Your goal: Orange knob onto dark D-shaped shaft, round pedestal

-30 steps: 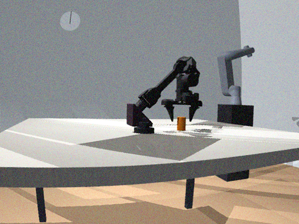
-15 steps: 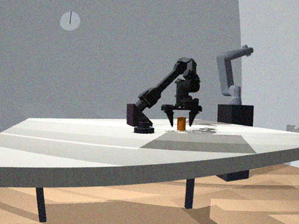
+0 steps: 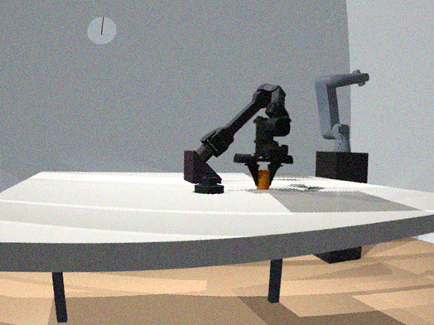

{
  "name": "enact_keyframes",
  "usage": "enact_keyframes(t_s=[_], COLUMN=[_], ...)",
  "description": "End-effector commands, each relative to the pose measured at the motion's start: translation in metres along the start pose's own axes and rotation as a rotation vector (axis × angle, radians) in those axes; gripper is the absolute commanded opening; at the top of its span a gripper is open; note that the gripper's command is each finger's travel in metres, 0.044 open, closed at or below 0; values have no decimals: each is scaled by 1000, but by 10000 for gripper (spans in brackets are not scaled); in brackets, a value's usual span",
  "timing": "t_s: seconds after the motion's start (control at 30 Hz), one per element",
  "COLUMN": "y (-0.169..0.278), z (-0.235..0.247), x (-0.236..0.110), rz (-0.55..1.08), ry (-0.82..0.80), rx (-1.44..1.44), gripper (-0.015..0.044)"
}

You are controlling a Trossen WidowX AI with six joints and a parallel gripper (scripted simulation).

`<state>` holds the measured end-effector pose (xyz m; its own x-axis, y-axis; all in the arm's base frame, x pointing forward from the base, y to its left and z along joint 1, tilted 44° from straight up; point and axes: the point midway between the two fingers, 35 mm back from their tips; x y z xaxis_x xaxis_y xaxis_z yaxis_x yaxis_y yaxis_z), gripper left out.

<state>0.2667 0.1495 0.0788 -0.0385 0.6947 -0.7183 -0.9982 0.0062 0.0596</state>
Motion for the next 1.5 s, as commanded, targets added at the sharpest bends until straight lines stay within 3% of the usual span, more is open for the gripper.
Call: enact_keyframes(t_s=[0.0,0.1,0.3,0.93,1.47], y=[0,0,-5,3,-18], z=[0,0,-3,-12,-39], x=[0,0,-20,-135,-134], rz=[-1,-1,-3,1,-1], ry=[-2,-2,7,5,10], rx=[3,3,4,5,10], gripper=[157,137,0,0,0])
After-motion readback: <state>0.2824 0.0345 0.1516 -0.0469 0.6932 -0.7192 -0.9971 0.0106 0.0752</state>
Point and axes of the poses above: the point midway between the two fingers, 35 mm back from their tips, its own x axis out along the fingers, its own z axis across the jaws, y = z × x, and after that the axes turned 6 degrees about x, right-handed
